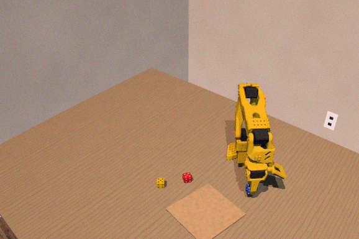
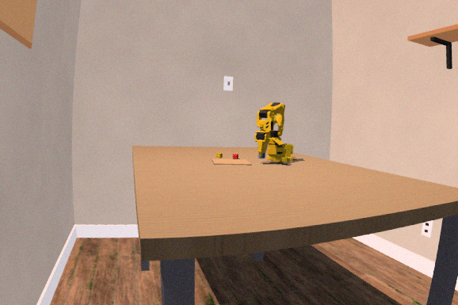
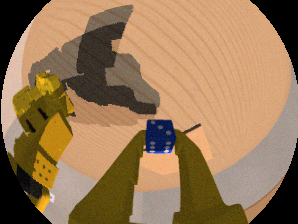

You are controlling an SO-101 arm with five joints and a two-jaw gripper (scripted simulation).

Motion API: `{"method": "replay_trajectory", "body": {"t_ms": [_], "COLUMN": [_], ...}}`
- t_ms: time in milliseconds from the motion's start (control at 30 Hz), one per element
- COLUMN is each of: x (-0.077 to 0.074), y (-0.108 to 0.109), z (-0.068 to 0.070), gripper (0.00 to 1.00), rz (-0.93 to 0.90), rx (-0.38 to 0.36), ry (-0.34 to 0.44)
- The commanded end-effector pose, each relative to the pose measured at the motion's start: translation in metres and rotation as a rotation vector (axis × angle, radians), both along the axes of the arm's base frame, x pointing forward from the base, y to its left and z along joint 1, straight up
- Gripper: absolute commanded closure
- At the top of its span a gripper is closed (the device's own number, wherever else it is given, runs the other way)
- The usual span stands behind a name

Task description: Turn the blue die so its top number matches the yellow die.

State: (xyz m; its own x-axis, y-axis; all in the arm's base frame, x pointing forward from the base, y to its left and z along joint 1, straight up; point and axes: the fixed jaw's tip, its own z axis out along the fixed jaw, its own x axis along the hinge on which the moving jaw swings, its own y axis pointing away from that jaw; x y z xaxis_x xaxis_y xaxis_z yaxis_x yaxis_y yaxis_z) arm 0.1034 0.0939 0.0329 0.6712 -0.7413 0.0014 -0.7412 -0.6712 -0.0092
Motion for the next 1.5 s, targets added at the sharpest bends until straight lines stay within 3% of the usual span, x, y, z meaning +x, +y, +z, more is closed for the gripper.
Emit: {"method": "replay_trajectory", "body": {"t_ms": [0, 1467], "x": [0.007, 0.008], "y": [0.008, 0.008], "z": [0.007, -0.01], "gripper": [1.0, 1.0], "rz": [0.011, 0.011], "rx": [0.047, 0.047], "ry": [-0.05, -0.05]}}
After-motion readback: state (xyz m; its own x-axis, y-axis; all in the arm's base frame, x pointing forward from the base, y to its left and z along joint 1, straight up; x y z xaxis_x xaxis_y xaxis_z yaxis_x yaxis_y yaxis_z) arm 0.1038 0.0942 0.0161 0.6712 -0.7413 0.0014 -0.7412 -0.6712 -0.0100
